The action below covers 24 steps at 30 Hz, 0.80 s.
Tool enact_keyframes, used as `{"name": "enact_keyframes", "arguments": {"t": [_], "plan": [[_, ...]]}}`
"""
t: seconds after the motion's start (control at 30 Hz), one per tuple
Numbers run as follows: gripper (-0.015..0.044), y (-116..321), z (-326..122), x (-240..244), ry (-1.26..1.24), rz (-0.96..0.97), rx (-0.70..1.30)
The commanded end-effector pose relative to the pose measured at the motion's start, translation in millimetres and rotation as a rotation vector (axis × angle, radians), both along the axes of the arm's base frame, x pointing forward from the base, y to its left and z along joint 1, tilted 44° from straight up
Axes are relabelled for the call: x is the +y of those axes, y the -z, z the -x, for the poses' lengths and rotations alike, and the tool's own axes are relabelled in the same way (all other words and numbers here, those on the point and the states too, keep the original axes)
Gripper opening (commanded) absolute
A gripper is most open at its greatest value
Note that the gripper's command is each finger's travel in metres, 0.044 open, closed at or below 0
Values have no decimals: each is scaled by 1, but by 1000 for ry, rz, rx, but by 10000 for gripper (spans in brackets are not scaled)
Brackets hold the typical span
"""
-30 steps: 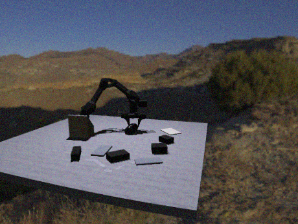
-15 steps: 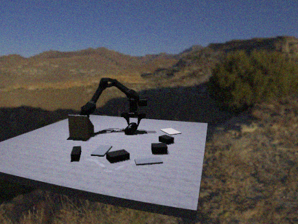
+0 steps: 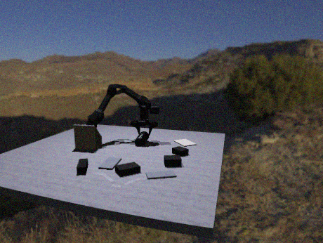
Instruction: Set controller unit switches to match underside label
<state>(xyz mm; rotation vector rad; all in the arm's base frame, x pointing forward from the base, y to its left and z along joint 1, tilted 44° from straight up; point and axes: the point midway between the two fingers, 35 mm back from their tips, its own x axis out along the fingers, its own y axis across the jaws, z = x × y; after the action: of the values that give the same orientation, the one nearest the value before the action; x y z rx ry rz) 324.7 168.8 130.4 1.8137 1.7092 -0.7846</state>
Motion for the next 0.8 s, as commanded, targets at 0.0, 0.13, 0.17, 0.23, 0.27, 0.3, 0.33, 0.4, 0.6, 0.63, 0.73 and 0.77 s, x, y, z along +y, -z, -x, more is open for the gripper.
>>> {"name": "enact_keyframes", "arguments": {"t": [0.0, 0.13, 0.17, 0.23, 0.27, 0.3, 0.33, 0.4, 0.6, 0.63, 0.73, 0.77], "plan": [[336, -2, -1, -5, 5, 0, -3], [336, -4, -1, -8, 5, 0, -3], [336, -4, -1, -9, 5, 0, -3], [336, -4, -1, -11, 5, 0, -3], [336, -5, -1, -11, 5, 0, -3], [336, -5, -1, -12, 5, 0, -3], [336, -5, -1, -13, 5, 0, -3], [336, -6, -1, -15, 5, 0, -3], [336, -7, 0, -19, 5, 1, -3], [336, -7, 0, -20, 5, 1, -3], [336, -8, 0, -22, 5, 1, -3], [336, -8, 0, -23, 5, 1, -3]]}}
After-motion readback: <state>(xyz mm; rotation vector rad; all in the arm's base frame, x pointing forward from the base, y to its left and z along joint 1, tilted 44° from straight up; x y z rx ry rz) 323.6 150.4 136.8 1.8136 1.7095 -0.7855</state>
